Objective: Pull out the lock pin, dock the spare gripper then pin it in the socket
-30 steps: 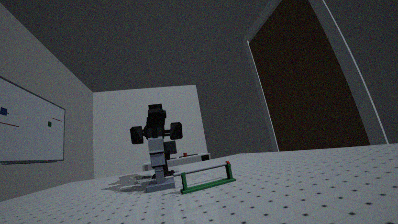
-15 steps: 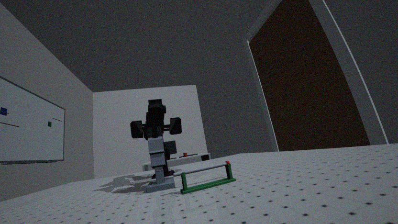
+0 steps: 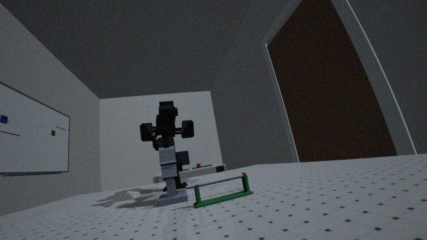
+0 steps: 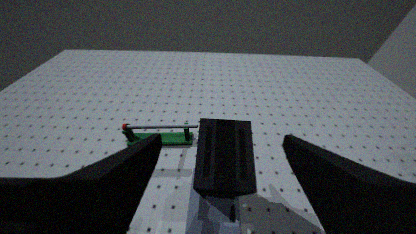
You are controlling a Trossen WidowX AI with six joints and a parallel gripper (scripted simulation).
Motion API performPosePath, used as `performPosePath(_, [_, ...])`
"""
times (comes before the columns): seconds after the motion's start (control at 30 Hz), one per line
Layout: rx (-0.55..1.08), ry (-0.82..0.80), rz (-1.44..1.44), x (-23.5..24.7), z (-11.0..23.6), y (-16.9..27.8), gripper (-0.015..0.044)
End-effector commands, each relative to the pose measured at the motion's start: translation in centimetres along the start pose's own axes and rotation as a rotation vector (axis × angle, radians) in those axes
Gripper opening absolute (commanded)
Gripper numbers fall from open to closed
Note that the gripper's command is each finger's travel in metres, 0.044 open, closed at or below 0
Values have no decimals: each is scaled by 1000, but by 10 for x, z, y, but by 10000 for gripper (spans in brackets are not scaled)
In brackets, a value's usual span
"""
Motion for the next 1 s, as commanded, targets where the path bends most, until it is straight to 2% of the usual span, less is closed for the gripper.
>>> performPosePath(0.0, [-1, 1, -2, -1, 5, -7, 440])
performPosePath(0.77, [-14, -8, 8, -8, 28, -49, 440])
performPosePath(0.87, [-16, -9, 9, -7, 26, -42, 440])
performPosePath(0.97, [14, -24, 7, 1, 25, -42, 361])
Point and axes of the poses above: the point midway between the two fingers, 35 mm back from their tips, its own z axis back along the fingers, its own x axis across the jaws, y = z × x, the point moved 5 cm from there along z, back along the fingers, and after that the axes turned 6 degrees about z, right-handed, at the moved point
